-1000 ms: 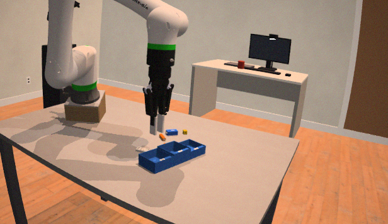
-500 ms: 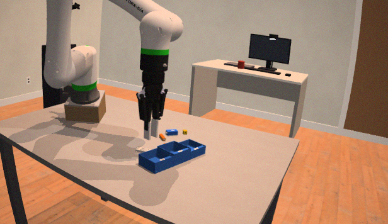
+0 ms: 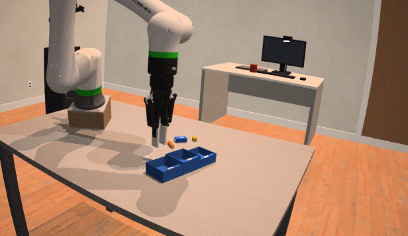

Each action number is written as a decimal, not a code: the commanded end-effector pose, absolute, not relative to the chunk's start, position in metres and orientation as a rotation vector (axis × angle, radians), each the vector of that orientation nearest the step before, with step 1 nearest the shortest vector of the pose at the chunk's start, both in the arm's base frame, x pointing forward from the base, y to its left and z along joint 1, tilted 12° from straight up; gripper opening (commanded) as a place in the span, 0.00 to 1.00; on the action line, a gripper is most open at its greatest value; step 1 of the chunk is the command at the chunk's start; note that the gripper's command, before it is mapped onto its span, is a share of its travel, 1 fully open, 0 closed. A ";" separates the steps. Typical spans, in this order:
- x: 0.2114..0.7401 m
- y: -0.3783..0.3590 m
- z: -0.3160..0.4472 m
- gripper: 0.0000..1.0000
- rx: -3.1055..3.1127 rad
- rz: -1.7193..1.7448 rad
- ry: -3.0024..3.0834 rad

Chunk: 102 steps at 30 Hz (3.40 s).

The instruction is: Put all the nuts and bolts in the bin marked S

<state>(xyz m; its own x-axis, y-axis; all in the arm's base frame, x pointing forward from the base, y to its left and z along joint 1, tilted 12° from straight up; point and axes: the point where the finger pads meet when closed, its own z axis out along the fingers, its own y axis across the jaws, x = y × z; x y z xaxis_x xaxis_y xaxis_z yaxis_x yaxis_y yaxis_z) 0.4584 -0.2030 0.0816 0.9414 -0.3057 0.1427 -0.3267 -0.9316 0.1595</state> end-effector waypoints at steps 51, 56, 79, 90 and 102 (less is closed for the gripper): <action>0.465 -0.216 0.015 0.19 2.916 0.172 -0.479; 0.465 -0.216 0.015 0.19 2.916 0.172 -0.479; 0.465 -0.216 0.015 0.07 2.916 0.172 -0.479; 0.464 -0.215 0.021 0.07 2.916 0.172 -0.479; 0.461 -0.208 0.054 0.07 2.916 0.172 -0.479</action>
<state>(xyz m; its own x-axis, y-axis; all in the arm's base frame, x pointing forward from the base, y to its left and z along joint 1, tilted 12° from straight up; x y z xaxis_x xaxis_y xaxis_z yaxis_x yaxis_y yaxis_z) 0.4615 -0.2093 0.0489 0.9414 -0.3057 0.1428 -0.3267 -0.9316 0.1594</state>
